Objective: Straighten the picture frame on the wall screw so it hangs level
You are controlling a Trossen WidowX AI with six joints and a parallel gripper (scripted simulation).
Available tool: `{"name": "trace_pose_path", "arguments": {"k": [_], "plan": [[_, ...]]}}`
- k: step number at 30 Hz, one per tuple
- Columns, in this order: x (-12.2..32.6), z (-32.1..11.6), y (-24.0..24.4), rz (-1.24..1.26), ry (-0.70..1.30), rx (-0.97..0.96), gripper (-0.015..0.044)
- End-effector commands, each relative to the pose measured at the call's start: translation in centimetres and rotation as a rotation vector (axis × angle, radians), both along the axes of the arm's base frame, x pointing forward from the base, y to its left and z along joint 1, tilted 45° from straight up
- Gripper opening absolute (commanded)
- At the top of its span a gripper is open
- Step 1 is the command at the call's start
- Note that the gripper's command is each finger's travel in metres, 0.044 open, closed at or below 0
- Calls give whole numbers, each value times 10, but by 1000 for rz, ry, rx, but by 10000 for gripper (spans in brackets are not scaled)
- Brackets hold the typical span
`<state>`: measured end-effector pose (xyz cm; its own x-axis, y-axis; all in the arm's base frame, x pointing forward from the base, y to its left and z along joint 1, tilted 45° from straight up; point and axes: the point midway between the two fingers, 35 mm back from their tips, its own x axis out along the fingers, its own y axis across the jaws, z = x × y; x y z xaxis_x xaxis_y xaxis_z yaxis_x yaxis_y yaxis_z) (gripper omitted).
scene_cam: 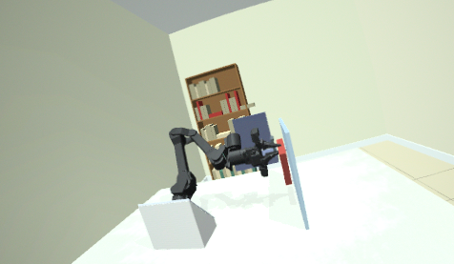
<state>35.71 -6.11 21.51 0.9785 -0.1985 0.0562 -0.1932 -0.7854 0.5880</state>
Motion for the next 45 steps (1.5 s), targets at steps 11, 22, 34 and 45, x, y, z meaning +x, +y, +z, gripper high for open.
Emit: {"name": "trace_pose_path", "arguments": {"k": [11, 22, 34, 45], "plan": [[0, 3, -1, -9, -7, 3, 0], [0, 4, -1, -9, -7, 3, 0], [0, 6, 0, -9, -7, 3, 0], [0, 9, 1, -9, -8, 3, 0]]}}
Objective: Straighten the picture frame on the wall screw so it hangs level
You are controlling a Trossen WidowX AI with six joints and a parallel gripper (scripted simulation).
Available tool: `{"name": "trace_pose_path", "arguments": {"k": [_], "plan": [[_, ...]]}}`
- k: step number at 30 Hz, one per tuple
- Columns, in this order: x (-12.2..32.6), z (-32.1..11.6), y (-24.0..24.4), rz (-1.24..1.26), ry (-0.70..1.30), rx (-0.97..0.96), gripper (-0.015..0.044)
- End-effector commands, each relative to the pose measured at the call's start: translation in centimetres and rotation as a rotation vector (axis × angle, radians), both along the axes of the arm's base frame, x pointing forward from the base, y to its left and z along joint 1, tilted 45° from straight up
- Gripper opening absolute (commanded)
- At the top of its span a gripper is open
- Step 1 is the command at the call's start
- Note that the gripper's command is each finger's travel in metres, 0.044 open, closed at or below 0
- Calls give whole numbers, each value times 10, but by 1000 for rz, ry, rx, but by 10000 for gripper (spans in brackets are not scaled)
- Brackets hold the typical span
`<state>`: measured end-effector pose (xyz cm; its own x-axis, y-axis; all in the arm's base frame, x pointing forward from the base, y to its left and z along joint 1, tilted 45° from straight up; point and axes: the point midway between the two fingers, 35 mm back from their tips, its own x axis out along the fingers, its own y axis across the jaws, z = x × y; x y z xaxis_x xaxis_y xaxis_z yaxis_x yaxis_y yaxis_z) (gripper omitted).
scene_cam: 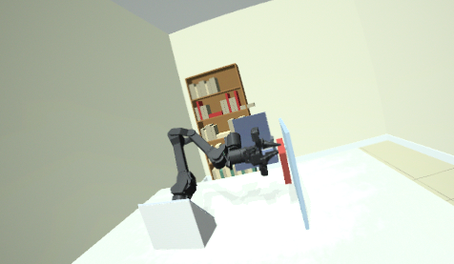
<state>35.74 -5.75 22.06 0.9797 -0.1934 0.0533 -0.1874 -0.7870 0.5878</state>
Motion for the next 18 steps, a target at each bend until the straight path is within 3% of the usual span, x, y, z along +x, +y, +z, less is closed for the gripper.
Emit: {"name": "trace_pose_path", "arguments": {"k": [1, 18], "plan": [[0, 3, -2, -14, -10, 2, 0], [0, 2, -1, -14, -10, 2, 0]]}}
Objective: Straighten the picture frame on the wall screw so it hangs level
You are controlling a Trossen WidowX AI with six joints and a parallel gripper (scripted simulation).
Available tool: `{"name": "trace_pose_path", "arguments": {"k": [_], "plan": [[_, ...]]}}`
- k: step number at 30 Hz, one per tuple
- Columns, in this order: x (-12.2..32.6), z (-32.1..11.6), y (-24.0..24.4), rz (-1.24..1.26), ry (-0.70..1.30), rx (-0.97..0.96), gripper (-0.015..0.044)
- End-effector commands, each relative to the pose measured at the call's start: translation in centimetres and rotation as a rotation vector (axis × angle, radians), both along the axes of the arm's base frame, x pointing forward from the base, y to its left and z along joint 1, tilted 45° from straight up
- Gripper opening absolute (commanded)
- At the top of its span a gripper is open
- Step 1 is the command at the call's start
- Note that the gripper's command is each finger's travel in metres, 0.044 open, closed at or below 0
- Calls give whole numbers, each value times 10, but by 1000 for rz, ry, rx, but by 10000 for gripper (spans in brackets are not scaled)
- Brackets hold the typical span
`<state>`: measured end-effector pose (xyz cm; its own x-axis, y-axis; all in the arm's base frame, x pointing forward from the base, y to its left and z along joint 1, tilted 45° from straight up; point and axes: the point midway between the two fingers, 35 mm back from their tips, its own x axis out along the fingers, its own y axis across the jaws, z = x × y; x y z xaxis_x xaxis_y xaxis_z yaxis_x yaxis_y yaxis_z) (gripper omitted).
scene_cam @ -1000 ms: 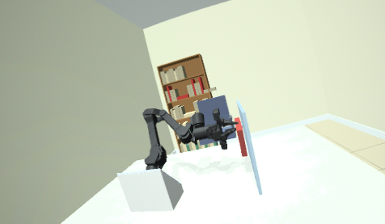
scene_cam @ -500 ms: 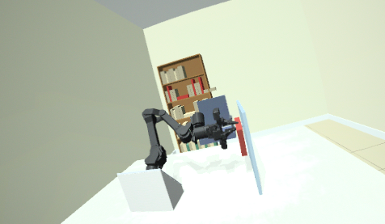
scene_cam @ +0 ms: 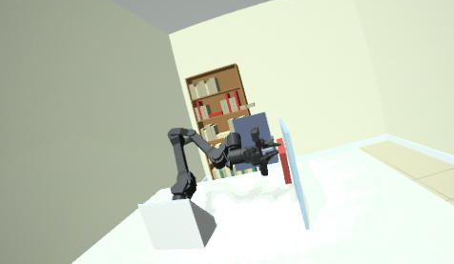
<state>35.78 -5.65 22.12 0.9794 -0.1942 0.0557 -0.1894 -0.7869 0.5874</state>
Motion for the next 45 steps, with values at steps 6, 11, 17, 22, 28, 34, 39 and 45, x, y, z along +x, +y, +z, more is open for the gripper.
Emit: {"name": "trace_pose_path", "arguments": {"k": [6, 11, 17, 22, 28, 34, 39, 45], "plan": [[0, 0, 0, -13, -8, 2, 0], [0, -1, 1, -13, -8, 2, 0], [1, -2, 3, 0, -2, 1, 0], [1, -2, 3, 0, -2, 0, 0], [1, -2, 3, -1, 0, -4, 0], [1, -2, 3, -5, 11, -58, 0], [1, -2, 3, -6, 17, -86, 0], [1, -2, 3, -8, 23, -117, 0]]}}
